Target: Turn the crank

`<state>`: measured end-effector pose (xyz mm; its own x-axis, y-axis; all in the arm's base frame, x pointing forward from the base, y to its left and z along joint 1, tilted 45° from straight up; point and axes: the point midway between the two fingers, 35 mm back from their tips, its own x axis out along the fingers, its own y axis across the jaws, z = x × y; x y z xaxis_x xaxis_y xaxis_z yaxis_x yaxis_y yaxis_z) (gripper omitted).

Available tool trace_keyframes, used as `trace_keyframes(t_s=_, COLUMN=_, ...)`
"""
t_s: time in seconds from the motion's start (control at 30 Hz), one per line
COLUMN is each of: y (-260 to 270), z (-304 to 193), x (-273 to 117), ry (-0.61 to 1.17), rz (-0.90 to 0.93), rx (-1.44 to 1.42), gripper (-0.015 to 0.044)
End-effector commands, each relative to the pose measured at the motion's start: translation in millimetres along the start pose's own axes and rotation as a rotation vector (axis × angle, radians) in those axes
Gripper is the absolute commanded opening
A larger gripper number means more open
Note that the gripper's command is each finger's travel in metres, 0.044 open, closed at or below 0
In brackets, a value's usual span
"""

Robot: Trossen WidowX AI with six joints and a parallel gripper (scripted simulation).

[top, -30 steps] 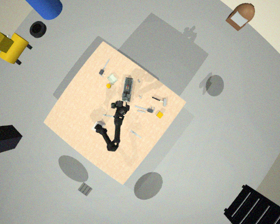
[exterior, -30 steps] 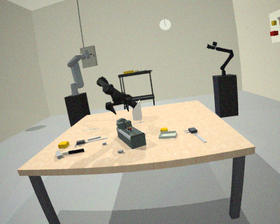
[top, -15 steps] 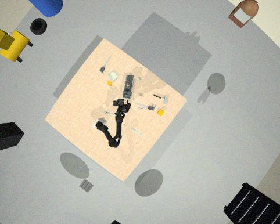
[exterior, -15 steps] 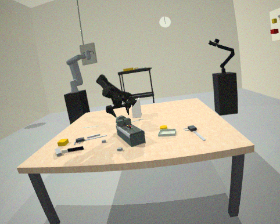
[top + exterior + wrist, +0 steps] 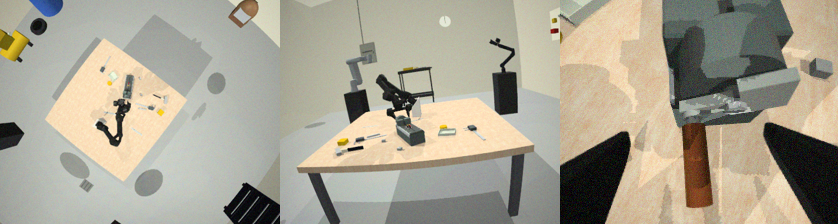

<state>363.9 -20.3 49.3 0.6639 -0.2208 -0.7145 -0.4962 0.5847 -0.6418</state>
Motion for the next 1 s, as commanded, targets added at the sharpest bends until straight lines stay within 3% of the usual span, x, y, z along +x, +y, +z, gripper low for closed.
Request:
trace_keyframes(t_s=0.0, y=2, z=-5, x=6, ry=-0.003, rz=0.007, rx=-0.008, gripper=0.0440)
trace_keyframes(t_s=0.5, y=3, z=-22, x=20, ry=-0.004, rz=0.005, rx=-0.009, gripper=0.0440)
trace_keyframes(t_s=0.97, y=3, z=-22, x=20, ry=-0.004, rz=0.005, rx=-0.009, gripper=0.0072)
